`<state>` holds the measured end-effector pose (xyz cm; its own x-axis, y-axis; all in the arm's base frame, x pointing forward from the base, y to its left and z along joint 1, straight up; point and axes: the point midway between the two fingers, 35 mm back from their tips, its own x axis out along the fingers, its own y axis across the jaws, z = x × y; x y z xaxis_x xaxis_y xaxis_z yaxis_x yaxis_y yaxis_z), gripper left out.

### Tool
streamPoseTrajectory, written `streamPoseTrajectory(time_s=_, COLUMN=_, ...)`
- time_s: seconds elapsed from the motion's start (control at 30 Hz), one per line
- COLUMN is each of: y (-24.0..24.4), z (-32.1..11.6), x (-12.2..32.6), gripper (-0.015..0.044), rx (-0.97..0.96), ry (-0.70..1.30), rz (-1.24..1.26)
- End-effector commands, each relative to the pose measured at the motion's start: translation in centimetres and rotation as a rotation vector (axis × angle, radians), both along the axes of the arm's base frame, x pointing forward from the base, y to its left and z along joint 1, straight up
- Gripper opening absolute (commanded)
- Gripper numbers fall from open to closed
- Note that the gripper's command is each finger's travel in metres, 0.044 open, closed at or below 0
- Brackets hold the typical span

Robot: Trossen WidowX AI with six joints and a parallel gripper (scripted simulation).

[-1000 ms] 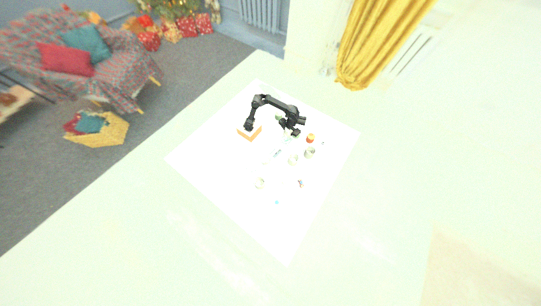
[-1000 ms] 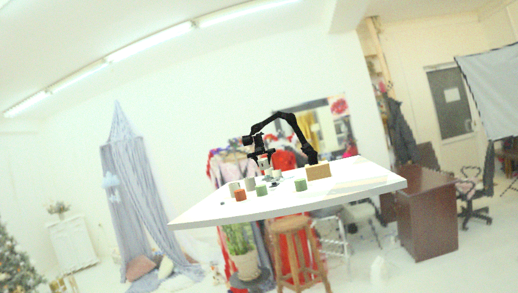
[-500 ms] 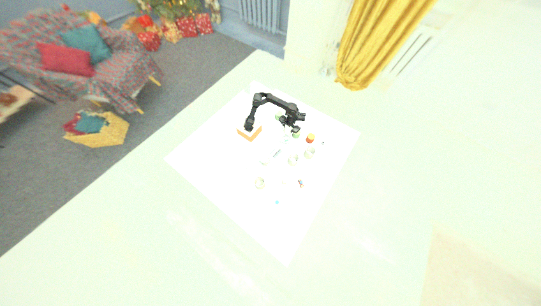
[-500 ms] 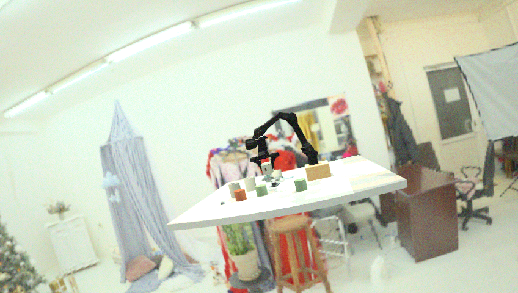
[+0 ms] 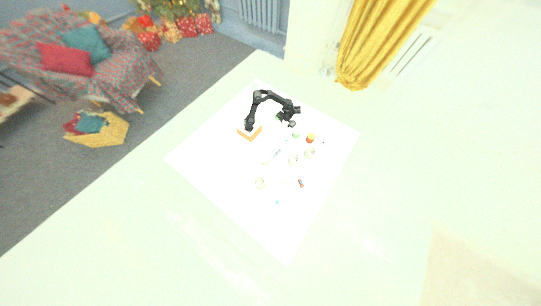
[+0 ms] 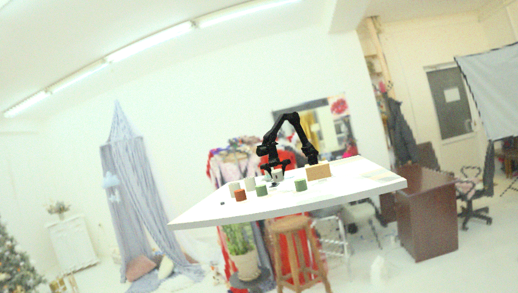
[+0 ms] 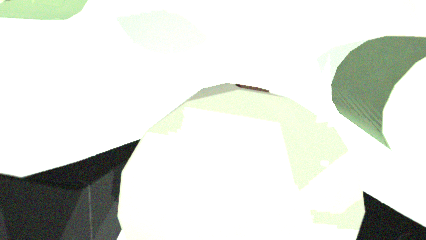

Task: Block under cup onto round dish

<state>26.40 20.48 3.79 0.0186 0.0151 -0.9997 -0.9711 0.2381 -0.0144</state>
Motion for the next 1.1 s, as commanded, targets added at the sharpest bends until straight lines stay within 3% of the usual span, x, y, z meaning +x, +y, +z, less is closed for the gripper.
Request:
streamPoseTrajectory(time_s=0.0, y=1.3, z=-1.1, x=-1.7, gripper=0.0, rx=0.006, ry=0.002, rz=-0.003)
streamPoseTrajectory(time_s=0.4, y=1.4, z=-5.0, x=-1.7, gripper=0.0, rx=0.006, ry=0.002, rz=-0.003)
streamPoseTrajectory(time_s=0.97, y=1.5, z=-7.0, x=-1.7, gripper=0.0, rx=0.006, ry=0.002, rz=-0.003)
streamPoseTrajectory(time_s=1.07, y=1.4, z=-6.5, x=-1.7, gripper=0.0079, rx=0.001, ry=0.003, rz=0.002)
